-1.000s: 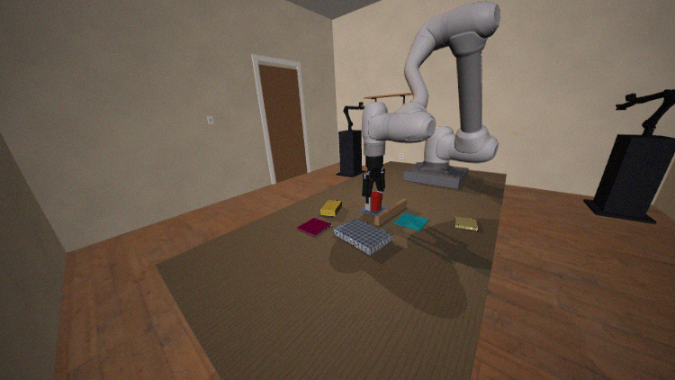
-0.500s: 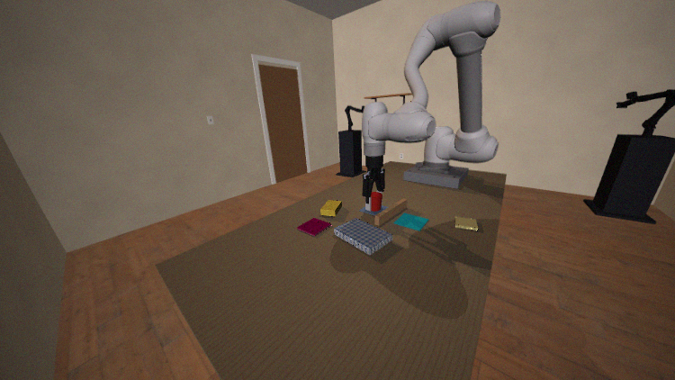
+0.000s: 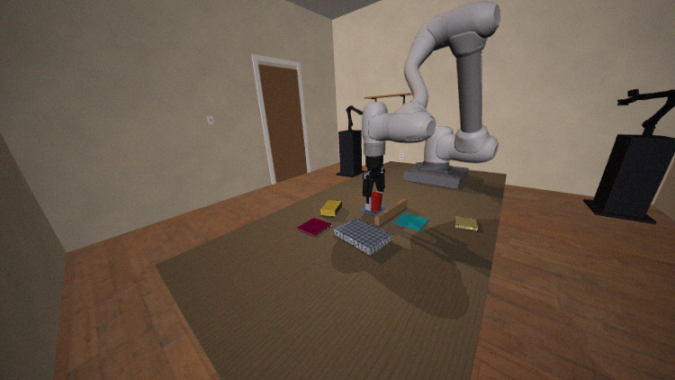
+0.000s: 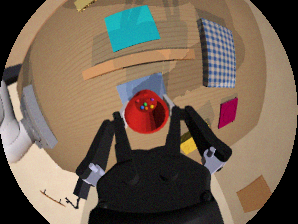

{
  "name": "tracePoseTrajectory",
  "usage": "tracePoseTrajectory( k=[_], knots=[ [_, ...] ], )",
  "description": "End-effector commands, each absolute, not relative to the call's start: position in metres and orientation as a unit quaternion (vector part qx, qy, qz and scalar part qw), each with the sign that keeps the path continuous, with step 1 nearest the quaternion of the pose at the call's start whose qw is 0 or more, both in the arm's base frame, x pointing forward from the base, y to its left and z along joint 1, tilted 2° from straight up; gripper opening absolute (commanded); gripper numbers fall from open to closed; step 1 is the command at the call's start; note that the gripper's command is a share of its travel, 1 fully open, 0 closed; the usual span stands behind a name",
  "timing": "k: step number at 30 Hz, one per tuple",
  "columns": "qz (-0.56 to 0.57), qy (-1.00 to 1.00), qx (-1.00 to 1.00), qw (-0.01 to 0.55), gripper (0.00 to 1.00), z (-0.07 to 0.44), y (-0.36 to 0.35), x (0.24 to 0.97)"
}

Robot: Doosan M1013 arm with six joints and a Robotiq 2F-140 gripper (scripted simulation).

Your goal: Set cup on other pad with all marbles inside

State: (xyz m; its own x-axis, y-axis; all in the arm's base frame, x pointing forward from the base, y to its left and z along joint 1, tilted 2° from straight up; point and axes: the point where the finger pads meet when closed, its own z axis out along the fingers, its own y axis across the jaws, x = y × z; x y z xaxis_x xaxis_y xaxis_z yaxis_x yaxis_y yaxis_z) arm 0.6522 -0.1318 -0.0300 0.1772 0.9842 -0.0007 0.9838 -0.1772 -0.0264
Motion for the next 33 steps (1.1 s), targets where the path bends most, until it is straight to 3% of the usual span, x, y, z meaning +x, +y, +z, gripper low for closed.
tracePoseTrajectory(
  k=[1, 33],
  knots=[
    [0.008, -0.643, -0.766, 0.010, 0.51, -0.0327, -0.1281, 0.6525],
    [0.008, -0.643, -0.766, 0.010, 0.49, -0.0327, -0.1281, 0.6525]
  ],
)
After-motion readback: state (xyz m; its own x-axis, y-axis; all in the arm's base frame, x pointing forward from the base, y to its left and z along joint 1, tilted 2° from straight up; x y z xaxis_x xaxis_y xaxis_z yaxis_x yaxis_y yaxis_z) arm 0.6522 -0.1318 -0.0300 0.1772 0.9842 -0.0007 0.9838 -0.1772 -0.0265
